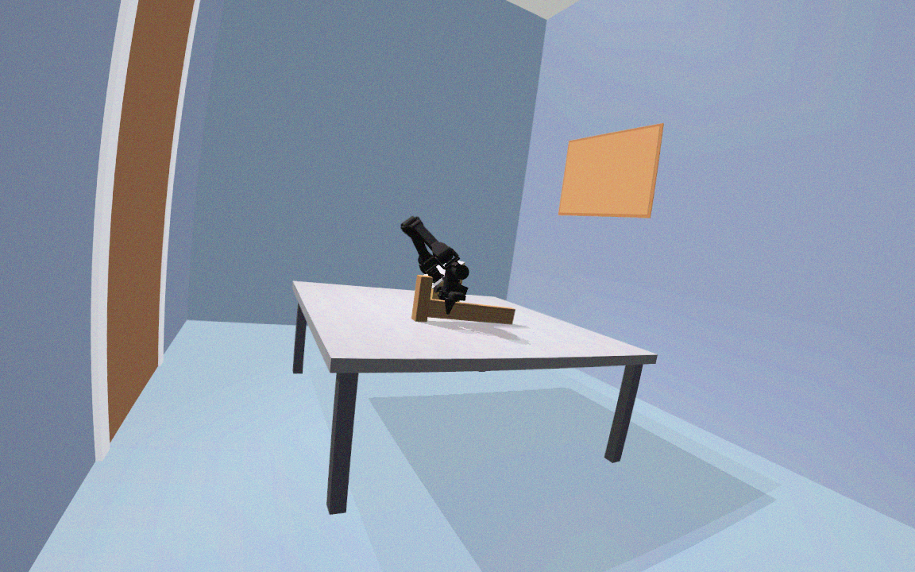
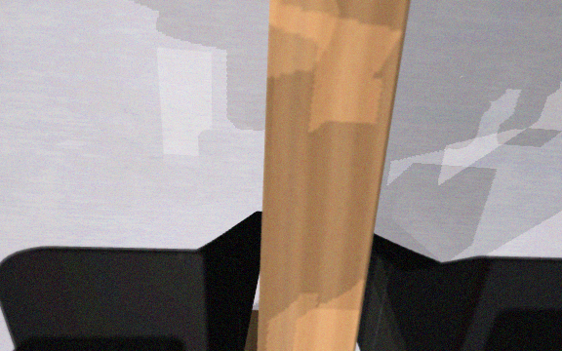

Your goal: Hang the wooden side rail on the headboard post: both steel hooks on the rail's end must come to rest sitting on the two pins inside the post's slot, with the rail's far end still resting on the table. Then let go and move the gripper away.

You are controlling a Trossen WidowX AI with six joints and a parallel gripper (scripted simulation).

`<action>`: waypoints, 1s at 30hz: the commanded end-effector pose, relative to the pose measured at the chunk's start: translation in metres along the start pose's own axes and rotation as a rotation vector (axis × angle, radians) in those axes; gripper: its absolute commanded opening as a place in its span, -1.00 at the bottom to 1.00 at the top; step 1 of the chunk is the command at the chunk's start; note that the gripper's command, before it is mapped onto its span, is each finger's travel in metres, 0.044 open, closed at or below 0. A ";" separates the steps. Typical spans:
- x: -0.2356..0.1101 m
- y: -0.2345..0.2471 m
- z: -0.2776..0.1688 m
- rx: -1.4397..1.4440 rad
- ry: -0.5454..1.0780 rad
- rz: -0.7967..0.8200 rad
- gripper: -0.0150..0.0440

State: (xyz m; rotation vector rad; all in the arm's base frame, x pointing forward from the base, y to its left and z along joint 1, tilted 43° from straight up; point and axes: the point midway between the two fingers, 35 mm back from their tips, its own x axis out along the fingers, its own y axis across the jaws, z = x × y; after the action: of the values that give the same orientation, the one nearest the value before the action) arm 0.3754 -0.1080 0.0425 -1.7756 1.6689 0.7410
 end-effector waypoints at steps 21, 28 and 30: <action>0.002 -0.002 0.000 0.003 0.005 -0.008 -0.49; 0.004 -0.002 0.000 0.003 0.005 -0.008 -0.49; 0.004 -0.002 0.000 0.003 0.005 -0.008 -0.49</action>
State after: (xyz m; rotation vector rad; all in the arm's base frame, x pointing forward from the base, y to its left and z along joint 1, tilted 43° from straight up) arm 0.3756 -0.1118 0.0389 -1.7750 1.6697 0.7412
